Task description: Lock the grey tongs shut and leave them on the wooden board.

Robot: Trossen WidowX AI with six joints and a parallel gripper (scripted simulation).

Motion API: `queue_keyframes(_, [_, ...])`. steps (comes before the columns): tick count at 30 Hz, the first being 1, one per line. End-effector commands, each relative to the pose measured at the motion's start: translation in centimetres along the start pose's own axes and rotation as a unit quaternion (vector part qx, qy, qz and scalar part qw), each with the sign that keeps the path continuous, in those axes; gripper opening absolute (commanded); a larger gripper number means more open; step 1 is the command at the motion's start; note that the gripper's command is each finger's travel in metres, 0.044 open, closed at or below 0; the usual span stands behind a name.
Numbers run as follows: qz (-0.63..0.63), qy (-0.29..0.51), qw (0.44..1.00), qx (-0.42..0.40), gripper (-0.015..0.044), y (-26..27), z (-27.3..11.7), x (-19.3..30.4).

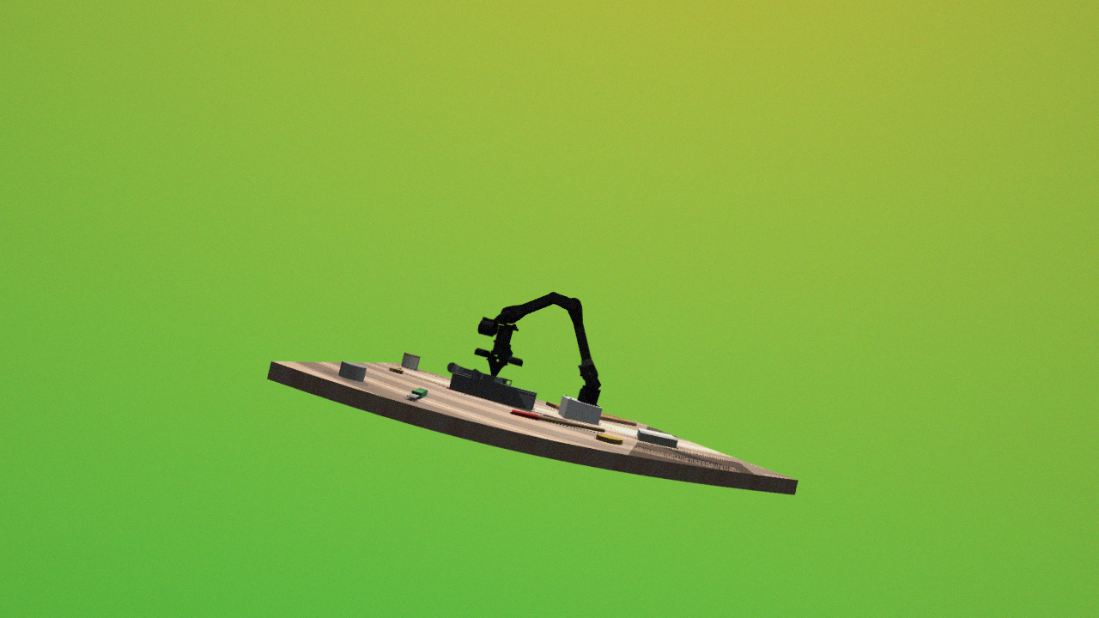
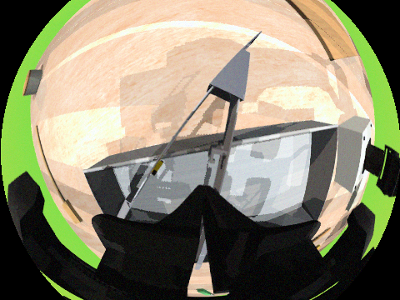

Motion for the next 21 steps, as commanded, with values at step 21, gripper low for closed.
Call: queue_keyframes(21, [0.0,0.001,1.0,0.003,-0.015,1.31,0.35,-0.13])
Point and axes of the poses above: the point midway between the two fingers, 35 mm back from their tips, its own z axis out along the fingers, its own y axis across the jaws, x = y × z, the point moved 4 cm from there along -z, back along the fingers, and after that the axes turned 3 degrees about -z, right-handed, at the moved point
